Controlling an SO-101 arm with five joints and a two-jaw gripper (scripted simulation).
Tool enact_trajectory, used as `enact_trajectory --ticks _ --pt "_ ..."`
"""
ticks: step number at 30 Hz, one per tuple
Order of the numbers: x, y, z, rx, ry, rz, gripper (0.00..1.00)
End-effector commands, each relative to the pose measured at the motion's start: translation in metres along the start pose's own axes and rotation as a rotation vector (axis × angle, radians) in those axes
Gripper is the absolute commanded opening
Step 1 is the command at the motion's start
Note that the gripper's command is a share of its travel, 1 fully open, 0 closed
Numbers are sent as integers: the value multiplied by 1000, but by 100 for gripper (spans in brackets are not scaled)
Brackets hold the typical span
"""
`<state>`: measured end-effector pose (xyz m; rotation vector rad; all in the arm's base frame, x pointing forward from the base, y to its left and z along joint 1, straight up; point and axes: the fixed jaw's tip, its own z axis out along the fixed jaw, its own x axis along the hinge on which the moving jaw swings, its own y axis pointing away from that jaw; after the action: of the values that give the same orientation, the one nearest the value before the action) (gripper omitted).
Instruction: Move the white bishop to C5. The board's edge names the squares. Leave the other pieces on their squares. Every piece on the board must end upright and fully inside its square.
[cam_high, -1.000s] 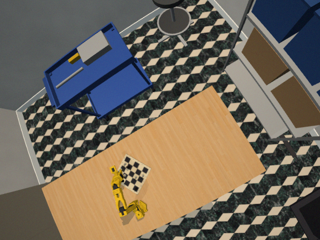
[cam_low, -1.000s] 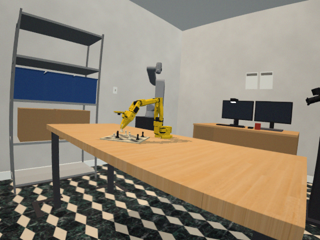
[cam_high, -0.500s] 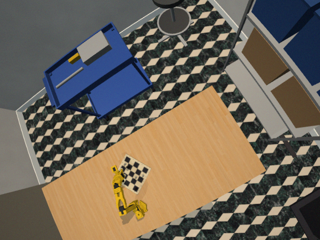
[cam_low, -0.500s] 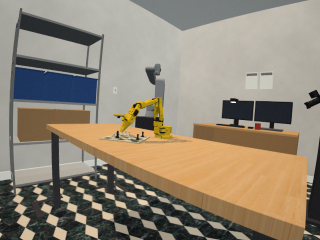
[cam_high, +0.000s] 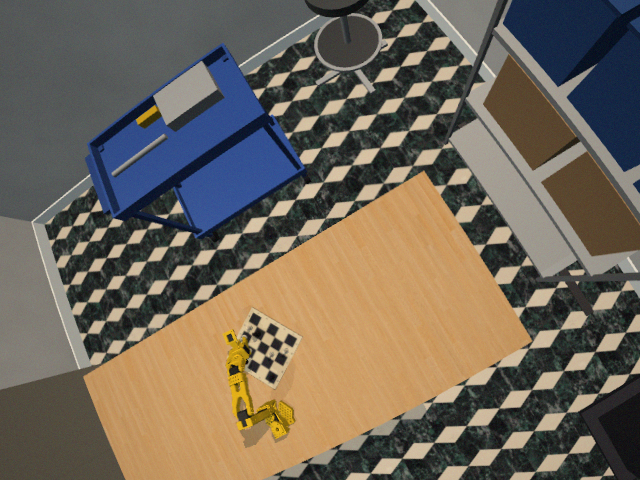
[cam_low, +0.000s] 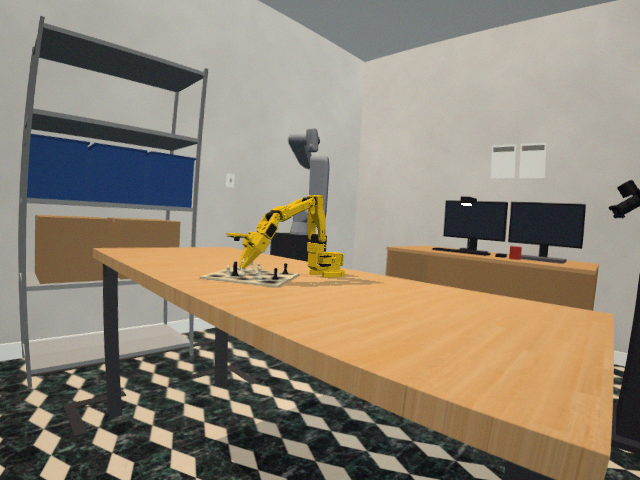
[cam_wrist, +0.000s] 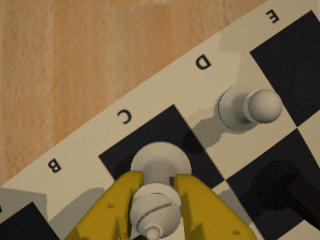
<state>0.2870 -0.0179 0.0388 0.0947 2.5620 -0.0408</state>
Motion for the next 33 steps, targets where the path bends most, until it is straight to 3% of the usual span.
enact_trajectory --ticks 1,33 --pt "8 2 6 -5 25 -2 0" --pt "8 2 3 -5 25 -2 0"
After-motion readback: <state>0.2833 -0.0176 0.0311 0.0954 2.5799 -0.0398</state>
